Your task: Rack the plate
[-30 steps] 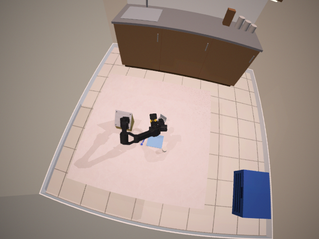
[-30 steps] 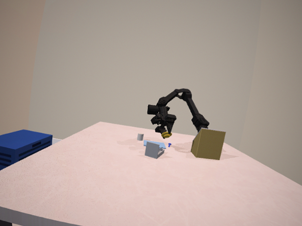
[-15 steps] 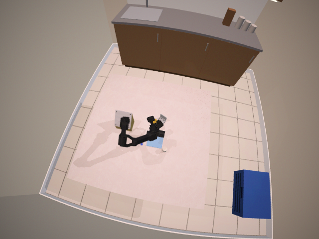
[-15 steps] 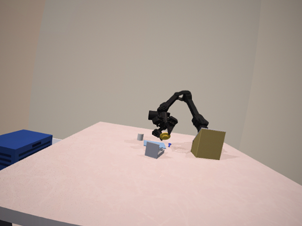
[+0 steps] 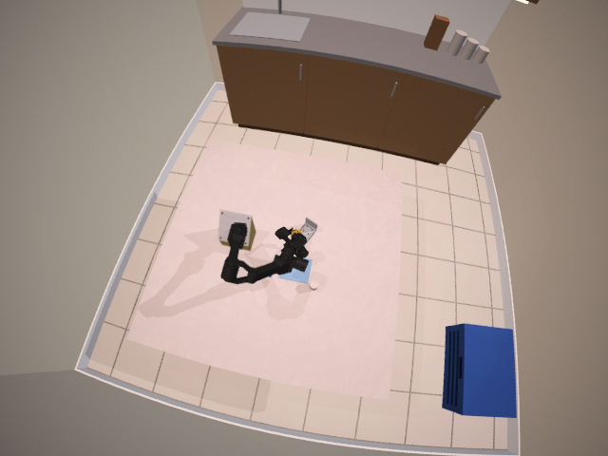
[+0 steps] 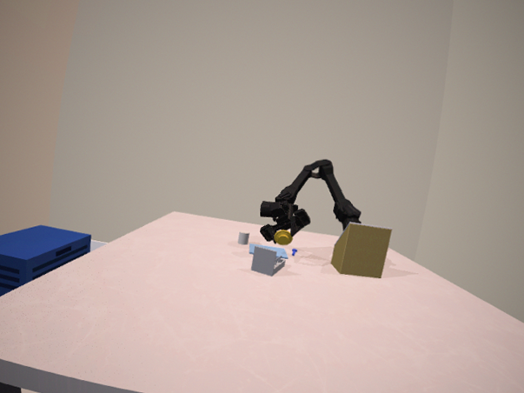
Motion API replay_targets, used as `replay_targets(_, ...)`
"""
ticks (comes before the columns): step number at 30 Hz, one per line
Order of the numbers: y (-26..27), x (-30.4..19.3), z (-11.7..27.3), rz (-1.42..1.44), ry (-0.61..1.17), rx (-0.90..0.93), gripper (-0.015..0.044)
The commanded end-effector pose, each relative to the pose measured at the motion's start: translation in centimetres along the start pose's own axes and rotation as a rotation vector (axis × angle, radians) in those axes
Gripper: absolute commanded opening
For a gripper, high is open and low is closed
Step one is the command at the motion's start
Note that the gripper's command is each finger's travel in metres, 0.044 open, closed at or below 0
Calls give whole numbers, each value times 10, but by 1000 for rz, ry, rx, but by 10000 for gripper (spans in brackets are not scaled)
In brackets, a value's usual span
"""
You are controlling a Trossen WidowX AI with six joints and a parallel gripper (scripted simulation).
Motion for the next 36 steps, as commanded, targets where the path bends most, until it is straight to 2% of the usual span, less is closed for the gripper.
replay_targets(1,0,-2,1,75,-57,-8,0)
replay_targets(22,-13,-15,20,568,-327,-230,0)
replay_targets(36,-18,-21,13,582,-330,-240,0)
Point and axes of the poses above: the point midway between the two fingers, 35 mm back from their tips, its own z axis back along the fingers, its own y axis across the jaws, x = y × z, the point moved 1 cm from there along z, back along the fingers, and after that the axes turned 6 degrees about z, right-handed, at the moved point
